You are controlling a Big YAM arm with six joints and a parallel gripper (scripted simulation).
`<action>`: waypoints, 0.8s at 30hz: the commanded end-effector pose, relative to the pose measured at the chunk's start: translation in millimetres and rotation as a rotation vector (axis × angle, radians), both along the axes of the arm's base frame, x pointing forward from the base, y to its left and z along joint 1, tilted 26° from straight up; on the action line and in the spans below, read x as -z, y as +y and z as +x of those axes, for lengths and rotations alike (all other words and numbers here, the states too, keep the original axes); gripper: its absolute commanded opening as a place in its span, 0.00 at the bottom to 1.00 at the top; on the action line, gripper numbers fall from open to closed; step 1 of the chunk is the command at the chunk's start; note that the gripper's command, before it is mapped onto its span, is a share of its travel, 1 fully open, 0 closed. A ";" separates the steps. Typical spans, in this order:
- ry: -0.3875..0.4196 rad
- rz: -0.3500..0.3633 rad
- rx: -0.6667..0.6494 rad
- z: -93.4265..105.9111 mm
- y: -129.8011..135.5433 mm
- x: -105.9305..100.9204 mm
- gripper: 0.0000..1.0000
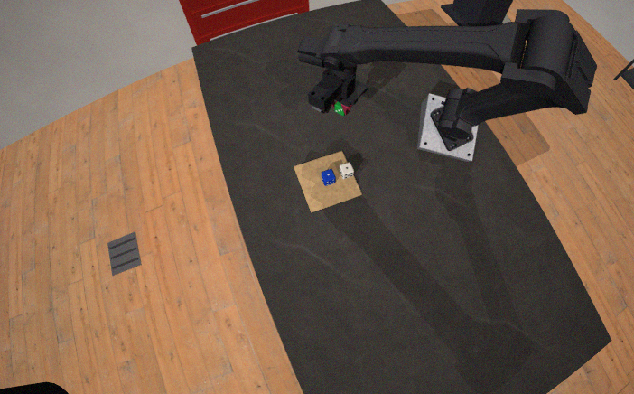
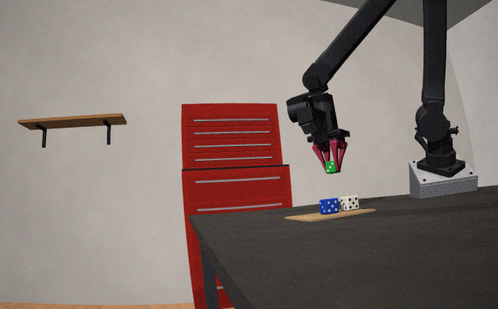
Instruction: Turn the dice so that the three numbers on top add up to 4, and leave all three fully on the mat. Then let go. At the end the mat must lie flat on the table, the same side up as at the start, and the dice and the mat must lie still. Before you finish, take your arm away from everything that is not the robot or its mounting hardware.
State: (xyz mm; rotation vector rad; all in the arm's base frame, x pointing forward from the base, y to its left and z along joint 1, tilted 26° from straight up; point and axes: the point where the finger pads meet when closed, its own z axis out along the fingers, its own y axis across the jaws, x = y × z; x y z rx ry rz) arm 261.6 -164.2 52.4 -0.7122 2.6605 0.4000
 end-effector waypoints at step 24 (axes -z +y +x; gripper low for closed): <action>-0.048 -0.052 0.007 18.7 -24.1 -20.9 0.26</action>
